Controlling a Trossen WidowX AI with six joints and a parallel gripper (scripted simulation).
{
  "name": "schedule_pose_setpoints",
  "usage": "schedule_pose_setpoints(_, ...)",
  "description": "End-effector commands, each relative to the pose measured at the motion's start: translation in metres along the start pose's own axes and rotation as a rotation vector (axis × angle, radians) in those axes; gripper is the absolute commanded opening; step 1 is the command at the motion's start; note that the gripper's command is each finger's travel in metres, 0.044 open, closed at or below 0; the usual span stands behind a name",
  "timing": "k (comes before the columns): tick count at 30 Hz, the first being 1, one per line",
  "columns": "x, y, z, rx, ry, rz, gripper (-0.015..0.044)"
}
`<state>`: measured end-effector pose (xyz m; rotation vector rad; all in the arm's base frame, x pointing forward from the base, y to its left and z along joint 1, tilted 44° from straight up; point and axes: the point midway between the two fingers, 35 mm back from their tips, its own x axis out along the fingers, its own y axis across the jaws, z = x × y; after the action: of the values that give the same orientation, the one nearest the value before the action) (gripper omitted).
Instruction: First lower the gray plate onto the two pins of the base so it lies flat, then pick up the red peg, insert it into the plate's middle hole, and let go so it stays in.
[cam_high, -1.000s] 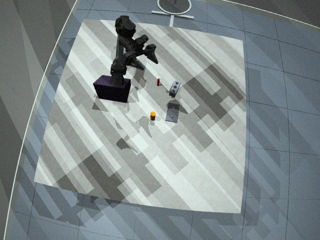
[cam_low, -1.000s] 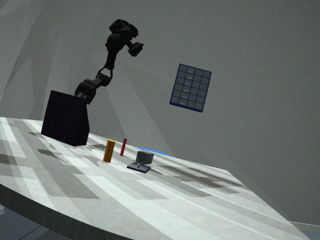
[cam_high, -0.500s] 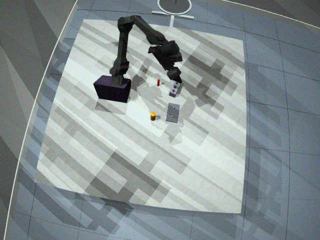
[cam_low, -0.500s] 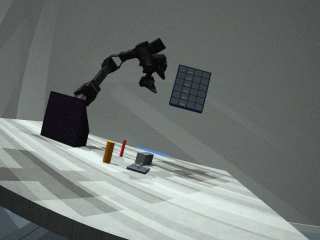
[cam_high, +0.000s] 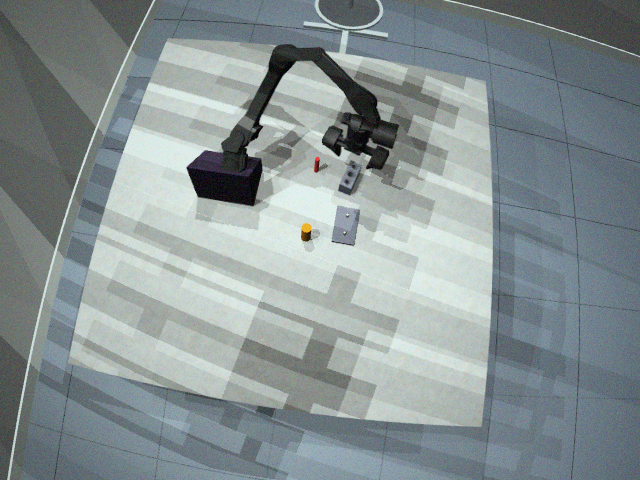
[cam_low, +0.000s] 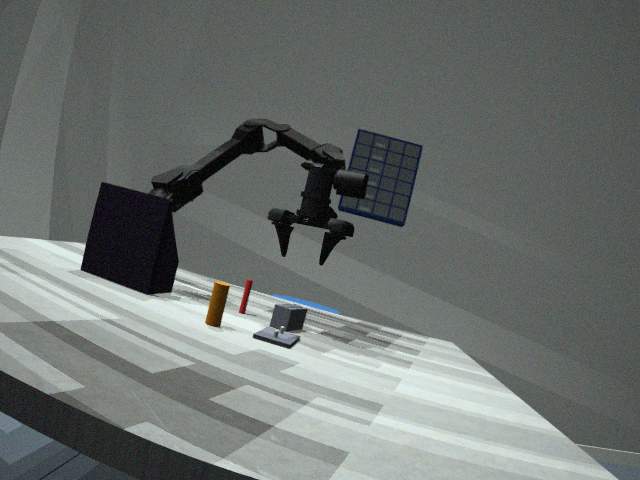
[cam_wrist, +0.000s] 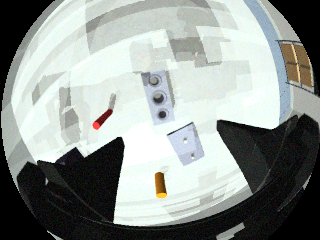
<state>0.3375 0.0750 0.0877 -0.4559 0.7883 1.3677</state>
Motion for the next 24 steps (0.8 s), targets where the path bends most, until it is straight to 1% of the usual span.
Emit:
schedule_pose_setpoints(1, 0.009, 0.002, 0.007, -0.062, -0.003, 0.045, 0.0440)
schedule_pose_setpoints(6, 0.012, 0.001, 0.007, -0.062, -0.002, 0.045, 0.0440)
schedule_pose_setpoints(7, 0.020, 0.001, 0.008, -0.062, -0.002, 0.044, 0.0440)
schedule_pose_setpoints(10, 0.063, 0.001, 0.010, -0.062, -0.004, 0.045, 0.0440)
schedule_pose_setpoints(11, 0.071, 0.002, 0.011, -0.062, -0.006, 0.045, 0.0440)
schedule_pose_setpoints(18, 0.075, 0.003, 0.013, -0.062, -0.006, 0.045, 0.0440)
schedule_pose_setpoints(21, 0.088, 0.003, 0.013, -0.062, -0.007, 0.045, 0.0440)
schedule_pose_setpoints(24, 0.089, 0.003, 0.013, -0.062, -0.007, 0.045, 0.0440)
